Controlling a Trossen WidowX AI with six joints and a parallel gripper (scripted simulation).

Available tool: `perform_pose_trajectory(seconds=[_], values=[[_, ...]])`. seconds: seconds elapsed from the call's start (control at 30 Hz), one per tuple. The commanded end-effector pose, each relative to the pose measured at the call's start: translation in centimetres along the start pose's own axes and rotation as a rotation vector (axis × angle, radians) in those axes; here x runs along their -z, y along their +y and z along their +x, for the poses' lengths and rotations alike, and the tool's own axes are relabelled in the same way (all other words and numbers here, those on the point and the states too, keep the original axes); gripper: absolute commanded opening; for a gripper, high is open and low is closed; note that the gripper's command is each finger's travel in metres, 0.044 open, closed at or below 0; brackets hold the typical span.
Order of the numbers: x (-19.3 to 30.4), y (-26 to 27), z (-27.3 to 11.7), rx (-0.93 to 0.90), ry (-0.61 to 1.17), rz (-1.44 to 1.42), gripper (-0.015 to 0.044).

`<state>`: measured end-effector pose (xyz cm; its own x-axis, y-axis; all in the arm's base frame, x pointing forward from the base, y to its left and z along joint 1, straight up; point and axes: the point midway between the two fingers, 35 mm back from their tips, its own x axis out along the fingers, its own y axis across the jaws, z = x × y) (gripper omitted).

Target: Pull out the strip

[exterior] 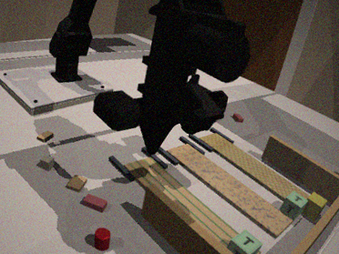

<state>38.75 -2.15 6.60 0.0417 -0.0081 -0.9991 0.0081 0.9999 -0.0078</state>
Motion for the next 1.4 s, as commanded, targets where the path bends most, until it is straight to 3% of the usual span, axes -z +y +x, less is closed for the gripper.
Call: perform_pose_trajectory(seconds=[0.0,0.53,1.37], values=[[0.2,0.0,0.9,-0.004,0.011,-0.003,0.0],[0.2,0.1,3.4,-0.004,0.011,-0.003,0.0],[0.2,0.1,3.5,-0.004,0.011,-0.003,0.0]])
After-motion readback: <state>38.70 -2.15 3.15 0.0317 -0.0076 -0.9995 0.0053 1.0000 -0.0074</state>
